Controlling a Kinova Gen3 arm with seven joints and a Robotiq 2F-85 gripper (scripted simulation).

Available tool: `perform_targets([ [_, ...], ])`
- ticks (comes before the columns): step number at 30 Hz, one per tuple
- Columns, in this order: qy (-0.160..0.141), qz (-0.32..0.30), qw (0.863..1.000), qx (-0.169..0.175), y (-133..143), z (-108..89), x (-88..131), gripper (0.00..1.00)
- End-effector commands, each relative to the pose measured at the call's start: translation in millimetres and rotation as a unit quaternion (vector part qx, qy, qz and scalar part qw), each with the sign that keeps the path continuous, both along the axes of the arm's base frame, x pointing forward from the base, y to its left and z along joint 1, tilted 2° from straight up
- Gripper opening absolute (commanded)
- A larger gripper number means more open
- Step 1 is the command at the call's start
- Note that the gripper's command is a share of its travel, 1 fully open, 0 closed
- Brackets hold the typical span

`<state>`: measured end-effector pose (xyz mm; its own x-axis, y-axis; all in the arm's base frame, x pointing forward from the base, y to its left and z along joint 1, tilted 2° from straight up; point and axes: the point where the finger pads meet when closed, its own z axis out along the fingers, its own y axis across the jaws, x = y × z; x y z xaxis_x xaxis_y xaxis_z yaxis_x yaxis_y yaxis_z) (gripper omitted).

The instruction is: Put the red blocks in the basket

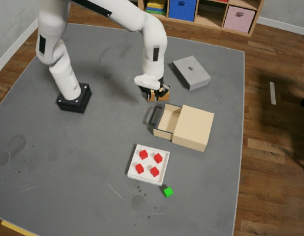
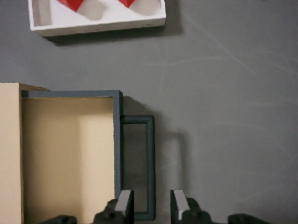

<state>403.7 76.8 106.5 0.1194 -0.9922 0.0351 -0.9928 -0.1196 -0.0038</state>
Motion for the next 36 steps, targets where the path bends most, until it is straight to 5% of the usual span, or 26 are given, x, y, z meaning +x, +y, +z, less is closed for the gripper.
perform_targets([
  [1, -0.001, 0.0, 1.0, 0.0, 0.1, -1.2, 0.4, 0.3],
  [36, -0.001, 0.0, 1.0, 0.0, -1.5, -80.6, 1.7, 0.3],
])
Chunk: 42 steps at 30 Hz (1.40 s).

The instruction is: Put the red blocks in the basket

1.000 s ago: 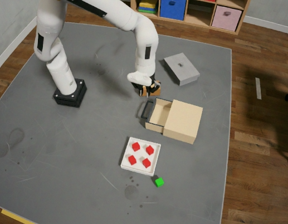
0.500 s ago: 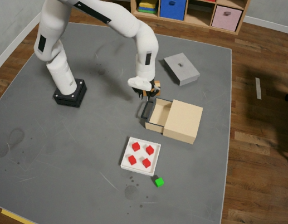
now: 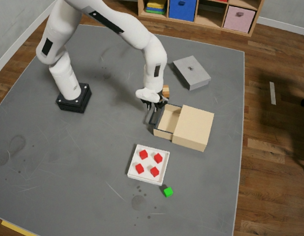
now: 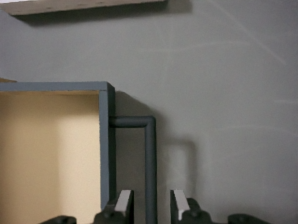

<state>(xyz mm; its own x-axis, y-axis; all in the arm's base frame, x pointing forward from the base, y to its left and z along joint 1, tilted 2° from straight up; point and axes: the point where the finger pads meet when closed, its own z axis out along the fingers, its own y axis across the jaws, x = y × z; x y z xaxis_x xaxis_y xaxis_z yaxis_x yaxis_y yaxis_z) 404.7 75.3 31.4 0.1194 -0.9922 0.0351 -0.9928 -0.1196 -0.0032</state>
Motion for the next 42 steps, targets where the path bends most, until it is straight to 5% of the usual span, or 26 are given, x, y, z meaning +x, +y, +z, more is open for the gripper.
perform_targets([
  [1, -0.001, 0.0, 1.0, 0.0, 0.0, -7.8, 0.8, 0.3],
  [12, -0.001, 0.0, 1.0, 0.0, -0.3, -23.4, 1.0, 0.3],
  [42, -0.001, 0.0, 1.0, 0.0, -0.2, -24.8, 1.6, 0.3],
])
